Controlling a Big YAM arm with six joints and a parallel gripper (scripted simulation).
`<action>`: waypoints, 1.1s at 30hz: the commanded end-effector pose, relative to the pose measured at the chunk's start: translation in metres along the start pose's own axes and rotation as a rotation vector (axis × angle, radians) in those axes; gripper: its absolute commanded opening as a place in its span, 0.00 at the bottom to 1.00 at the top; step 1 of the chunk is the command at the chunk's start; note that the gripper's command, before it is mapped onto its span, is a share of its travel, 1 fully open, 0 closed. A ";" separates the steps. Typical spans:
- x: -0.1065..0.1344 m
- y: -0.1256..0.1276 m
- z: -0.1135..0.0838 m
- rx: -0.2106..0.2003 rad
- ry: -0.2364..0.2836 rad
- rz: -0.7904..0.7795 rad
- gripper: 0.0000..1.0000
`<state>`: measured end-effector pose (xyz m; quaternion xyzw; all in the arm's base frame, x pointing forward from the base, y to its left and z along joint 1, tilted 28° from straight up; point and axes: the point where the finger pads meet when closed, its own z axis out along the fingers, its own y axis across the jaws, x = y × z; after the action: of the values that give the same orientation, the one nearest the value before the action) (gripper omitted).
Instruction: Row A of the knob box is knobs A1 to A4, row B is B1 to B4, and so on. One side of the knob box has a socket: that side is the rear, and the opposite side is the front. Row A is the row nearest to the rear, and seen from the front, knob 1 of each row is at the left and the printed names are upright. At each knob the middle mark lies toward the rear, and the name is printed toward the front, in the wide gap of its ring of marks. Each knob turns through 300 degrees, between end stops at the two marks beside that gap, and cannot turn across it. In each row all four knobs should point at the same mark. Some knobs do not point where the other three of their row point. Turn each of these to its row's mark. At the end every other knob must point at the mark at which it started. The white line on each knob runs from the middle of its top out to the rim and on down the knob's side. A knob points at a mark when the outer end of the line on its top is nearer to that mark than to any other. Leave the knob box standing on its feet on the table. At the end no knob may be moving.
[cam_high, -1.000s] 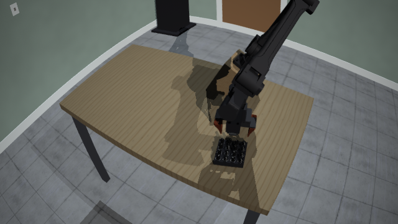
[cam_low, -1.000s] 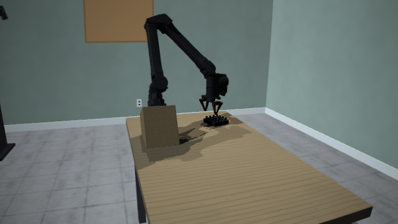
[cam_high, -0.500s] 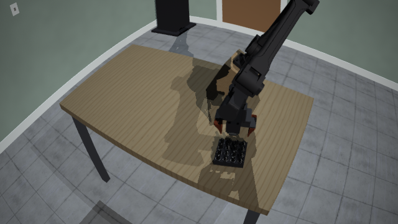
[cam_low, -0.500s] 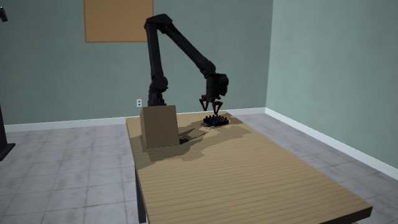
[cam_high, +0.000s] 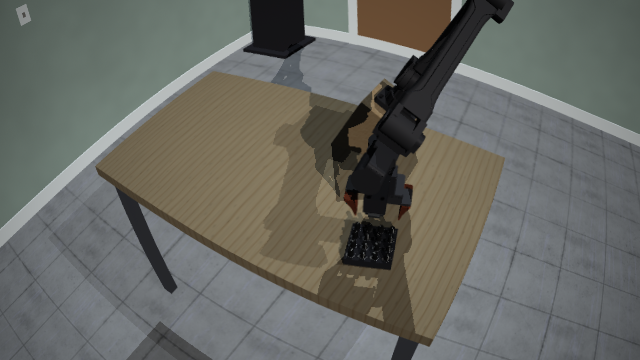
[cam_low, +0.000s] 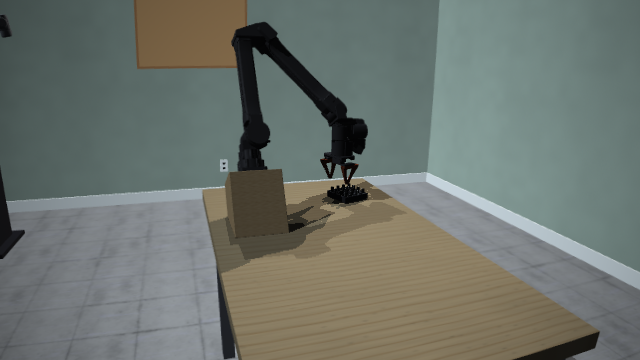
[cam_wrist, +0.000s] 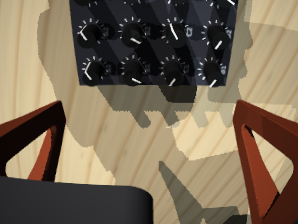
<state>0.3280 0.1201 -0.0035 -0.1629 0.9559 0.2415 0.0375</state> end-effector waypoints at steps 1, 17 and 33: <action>-0.002 -0.003 -0.005 0.003 -0.023 -0.005 1.00; -0.002 -0.003 -0.005 0.003 -0.023 -0.005 1.00; -0.008 -0.007 -0.014 0.008 -0.026 -0.282 1.00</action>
<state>0.3278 0.1166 -0.0034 -0.2348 0.9409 0.2377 0.0555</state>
